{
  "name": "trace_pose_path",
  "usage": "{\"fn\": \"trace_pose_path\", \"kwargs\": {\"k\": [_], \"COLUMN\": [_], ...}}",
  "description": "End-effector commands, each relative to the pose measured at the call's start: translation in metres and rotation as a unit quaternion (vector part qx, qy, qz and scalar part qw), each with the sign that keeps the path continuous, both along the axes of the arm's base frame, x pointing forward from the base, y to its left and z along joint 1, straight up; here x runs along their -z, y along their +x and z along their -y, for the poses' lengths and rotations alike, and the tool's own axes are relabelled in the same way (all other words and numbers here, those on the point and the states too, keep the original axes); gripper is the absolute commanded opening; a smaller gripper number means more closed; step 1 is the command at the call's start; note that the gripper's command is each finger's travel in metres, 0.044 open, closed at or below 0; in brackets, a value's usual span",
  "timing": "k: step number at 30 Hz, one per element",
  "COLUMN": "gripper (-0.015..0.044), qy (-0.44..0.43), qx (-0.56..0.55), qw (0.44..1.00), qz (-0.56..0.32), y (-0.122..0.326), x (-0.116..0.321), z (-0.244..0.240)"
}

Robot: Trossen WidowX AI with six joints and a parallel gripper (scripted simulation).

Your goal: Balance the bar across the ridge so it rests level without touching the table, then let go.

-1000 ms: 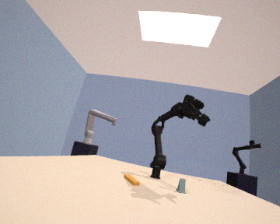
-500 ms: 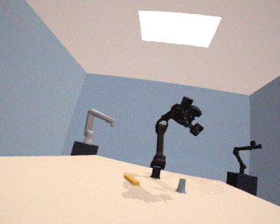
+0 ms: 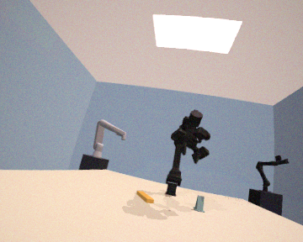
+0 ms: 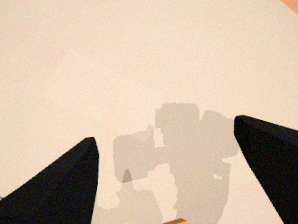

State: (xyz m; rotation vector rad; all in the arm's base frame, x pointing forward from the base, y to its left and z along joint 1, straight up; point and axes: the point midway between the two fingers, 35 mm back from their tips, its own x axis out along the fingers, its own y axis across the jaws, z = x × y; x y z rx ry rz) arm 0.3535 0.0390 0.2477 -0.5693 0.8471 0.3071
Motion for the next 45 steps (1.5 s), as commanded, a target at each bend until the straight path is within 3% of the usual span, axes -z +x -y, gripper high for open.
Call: {"fn": "trace_pose_path", "kwargs": {"k": [1,30,38,45], "gripper": [0.0315,0.0315,0.0315,0.0315], "qy": [-0.017,-0.01,-0.007,-0.007], "qx": [0.007,0.041,0.041,0.041], "qw": [0.999,0.947,0.945,0.945], "qz": [-0.048,-0.318,-0.324,-0.324], "y": [-0.001,-0.064,-0.065,-0.065], "x": [0.023,0.128,0.133,0.17], "z": [0.022,0.146,0.148,0.149]}}
